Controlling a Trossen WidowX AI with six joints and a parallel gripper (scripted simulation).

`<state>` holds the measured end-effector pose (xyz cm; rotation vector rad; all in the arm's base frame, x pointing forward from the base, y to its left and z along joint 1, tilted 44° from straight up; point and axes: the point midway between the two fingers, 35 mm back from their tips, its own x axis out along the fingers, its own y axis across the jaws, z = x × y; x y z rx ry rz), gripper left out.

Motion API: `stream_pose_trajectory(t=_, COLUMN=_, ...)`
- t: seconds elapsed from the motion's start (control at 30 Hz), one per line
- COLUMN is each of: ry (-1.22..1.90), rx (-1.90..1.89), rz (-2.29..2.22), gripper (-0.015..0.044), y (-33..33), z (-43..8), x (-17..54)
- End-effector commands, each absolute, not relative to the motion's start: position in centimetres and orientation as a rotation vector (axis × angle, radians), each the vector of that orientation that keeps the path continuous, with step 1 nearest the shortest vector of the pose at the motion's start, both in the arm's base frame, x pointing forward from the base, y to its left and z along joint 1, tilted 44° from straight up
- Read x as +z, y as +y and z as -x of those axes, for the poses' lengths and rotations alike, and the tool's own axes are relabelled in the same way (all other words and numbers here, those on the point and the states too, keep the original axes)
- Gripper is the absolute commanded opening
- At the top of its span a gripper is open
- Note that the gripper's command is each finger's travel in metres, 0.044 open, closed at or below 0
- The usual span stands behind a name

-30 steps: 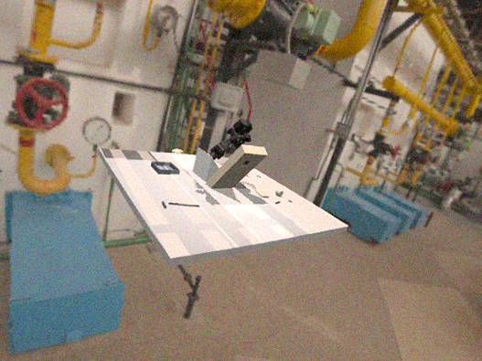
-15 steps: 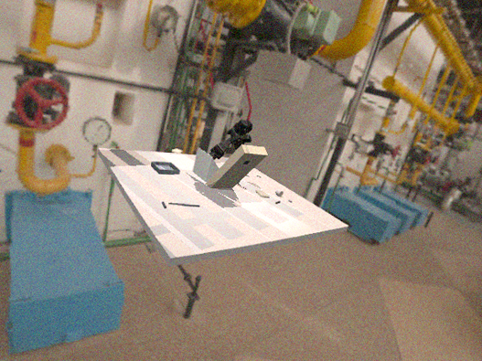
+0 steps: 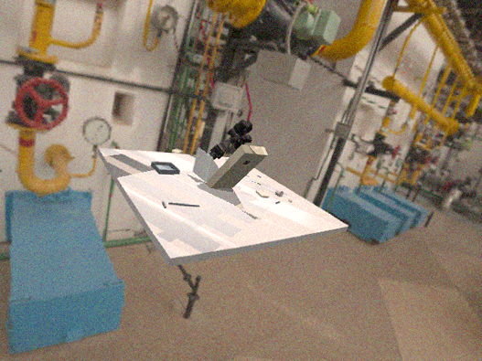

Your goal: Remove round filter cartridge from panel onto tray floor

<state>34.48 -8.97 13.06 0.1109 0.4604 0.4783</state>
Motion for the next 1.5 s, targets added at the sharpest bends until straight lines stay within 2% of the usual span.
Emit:
stream_pose_trajectory(t=0.0, ry=0.461, rx=0.478, rz=-0.109, gripper=0.0085, y=-8.95, z=-34.5, x=13.06)
stream_pose_trajectory(t=0.2, ry=0.461, rx=0.478, rz=-0.109, gripper=0.0045, y=-8.95, z=-34.5, x=13.06)
stream_pose_trajectory(t=0.27, ry=0.461, rx=0.478, rz=-0.109, gripper=0.0, y=-8.95, z=-34.5, x=13.06)
stream_pose_trajectory(t=1.47, ry=0.696, rx=0.162, rz=-1.203, gripper=0.0, y=-8.64, z=-34.87, x=12.7)
